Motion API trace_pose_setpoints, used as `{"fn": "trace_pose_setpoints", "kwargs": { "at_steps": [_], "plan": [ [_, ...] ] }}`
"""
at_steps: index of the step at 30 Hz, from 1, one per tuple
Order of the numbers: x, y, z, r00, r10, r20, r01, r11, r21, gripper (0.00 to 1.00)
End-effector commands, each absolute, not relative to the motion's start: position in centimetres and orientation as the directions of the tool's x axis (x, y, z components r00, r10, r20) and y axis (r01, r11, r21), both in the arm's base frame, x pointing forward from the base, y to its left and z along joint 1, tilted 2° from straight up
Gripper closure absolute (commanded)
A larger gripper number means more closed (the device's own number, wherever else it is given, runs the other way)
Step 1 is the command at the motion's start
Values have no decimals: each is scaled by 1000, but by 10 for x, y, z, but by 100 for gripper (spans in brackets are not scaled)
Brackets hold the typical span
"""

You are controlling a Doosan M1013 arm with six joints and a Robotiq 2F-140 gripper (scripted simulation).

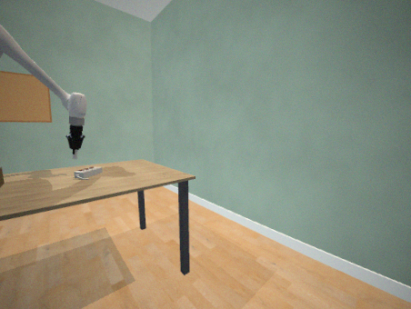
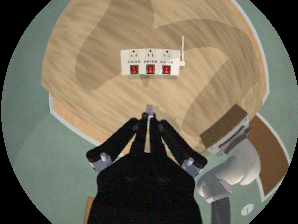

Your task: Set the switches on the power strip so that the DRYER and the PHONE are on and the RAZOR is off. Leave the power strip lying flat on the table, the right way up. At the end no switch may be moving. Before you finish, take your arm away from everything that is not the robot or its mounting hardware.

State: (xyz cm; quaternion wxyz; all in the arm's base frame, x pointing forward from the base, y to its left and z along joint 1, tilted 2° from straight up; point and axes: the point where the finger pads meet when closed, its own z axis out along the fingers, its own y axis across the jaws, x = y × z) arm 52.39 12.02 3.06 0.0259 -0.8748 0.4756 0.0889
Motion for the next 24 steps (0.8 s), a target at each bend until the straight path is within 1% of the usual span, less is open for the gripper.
{"fn": "trace_pose_setpoints", "kwargs": {
  "at_steps": [1, 16, 17, 24],
  "plan": [
    [524, 120, 31, 532, -827, -180, -837, -546, 39, 100],
    [524, 120, 31, 532, -827, -180, -837, -546, 39, 100],
    [524, 120, 31, 532, -827, -180, -837, -546, 39, 0],
    [524, 120, 31, 532, -827, -180, -837, -546, 39, 0]
  ]
}}
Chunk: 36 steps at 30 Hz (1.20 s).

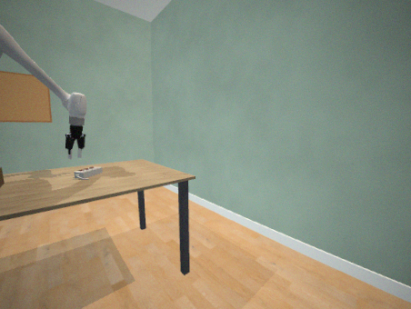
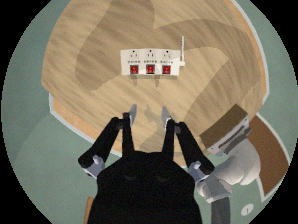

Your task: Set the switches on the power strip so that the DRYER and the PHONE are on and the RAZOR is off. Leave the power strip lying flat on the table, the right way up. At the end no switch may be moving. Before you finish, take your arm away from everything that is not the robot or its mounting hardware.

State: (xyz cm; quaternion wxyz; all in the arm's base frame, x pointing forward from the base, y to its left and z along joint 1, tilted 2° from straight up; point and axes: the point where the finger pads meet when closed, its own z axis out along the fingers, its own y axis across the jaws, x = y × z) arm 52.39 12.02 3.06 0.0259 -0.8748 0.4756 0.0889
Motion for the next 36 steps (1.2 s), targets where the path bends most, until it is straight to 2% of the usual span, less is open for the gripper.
{"fn": "trace_pose_setpoints", "kwargs": {
  "at_steps": [1, 22, 25, 36],
  "plan": [
    [524, 120, 31, 532, -827, -180, -837, -546, 39, 0],
    [525, 115, 28, 536, -831, -150, -836, -547, 43, 0],
    [542, 82, 19, 562, -825, 50, -827, -561, 41, 0],
    [561, 69, 20, 579, -795, 182, -810, -587, 9, 0]
  ]
}}
